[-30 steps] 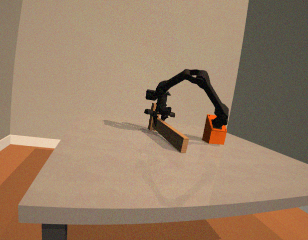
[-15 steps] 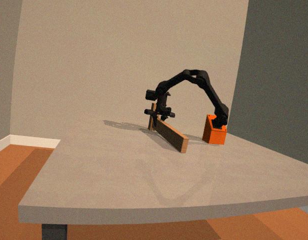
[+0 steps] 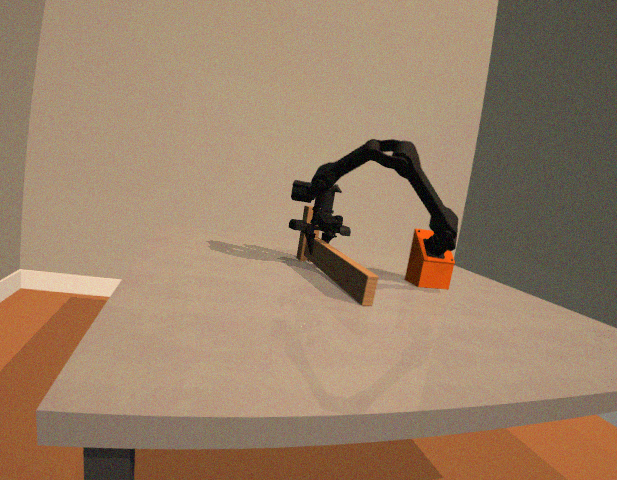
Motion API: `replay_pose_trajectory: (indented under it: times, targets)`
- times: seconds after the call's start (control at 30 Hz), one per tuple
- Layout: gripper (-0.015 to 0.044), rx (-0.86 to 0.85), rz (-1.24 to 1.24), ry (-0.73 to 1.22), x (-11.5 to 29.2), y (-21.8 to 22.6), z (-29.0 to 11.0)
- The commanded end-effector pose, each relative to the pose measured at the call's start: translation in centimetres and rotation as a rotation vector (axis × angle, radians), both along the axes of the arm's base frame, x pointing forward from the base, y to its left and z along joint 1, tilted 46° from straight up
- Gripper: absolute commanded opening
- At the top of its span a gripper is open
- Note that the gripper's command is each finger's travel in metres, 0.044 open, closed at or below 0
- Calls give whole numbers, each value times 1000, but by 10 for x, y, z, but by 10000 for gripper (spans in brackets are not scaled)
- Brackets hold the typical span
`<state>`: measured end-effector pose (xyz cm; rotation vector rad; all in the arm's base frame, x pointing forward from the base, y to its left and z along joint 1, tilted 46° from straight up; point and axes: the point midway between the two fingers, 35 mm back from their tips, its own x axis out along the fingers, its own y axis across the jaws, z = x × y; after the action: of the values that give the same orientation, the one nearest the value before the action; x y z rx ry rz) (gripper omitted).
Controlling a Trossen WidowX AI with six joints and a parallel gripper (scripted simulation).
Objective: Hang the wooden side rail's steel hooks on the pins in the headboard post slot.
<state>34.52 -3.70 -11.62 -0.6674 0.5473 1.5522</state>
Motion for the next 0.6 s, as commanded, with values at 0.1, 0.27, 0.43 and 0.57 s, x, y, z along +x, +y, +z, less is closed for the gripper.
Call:
replay_pose_trajectory:
  times: [0.1, 0.27, 0.43, 0.57]
  targets:
    - [0, -10, -3, -1, 0, -3, -2]
    - [0, -10, -3, -1, 0, -2, -2]
    - [0, -9, -3, -1, 0, -1, -3]
    - [0, -9, -3, -1, 0, -1, -4]
